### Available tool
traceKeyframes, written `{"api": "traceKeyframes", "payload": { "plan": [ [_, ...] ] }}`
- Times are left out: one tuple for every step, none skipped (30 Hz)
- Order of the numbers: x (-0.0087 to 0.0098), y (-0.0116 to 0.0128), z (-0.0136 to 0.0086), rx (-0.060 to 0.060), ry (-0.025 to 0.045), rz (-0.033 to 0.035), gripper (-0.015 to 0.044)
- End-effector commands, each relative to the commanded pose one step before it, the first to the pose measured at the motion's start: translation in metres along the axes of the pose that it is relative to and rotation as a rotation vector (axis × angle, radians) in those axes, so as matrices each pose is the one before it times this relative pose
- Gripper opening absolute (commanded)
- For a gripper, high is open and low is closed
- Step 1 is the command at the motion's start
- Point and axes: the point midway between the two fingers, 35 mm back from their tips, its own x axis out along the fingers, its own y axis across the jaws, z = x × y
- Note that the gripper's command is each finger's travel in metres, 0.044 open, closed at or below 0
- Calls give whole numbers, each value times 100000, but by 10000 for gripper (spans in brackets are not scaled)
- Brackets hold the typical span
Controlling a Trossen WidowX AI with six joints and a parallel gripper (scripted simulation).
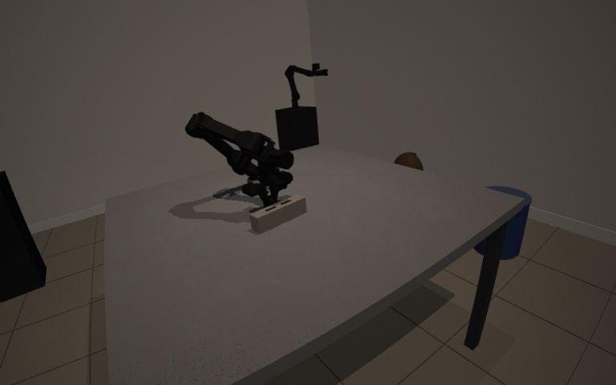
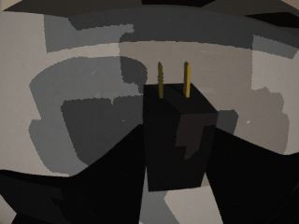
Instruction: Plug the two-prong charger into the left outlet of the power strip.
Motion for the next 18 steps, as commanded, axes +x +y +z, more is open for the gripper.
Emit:
{"api": "traceKeyframes", "payload": {
  "plan": [
    [-26,-156,576,988,45,-469,0],
    [-1,-15,116,147,2,0,0],
    [-1,-14,116,147,2,0,0],
    [0,-13,116,147,2,0,0],
    [0,-12,116,147,2,0,0],
    [0,-12,116,147,2,0,0],
    [1,-10,116,147,2,0,0],
    [1,-10,116,147,2,0,0],
    [1,-8,116,147,2,0,0],
    [2,-7,116,147,2,0,0],
    [2,-4,116,147,2,0,0],
    [2,-4,116,148,2,0,0],
    [3,1,116,148,2,1,0],
    [2,1,94,120,1,0,0],
    [1,10,56,72,1,1,0],
    [0,3,19,24,0,0,0],
    [0,0,0,0,0,0,0],
    [0,0,0,0,0,0,0]
  ]
}}
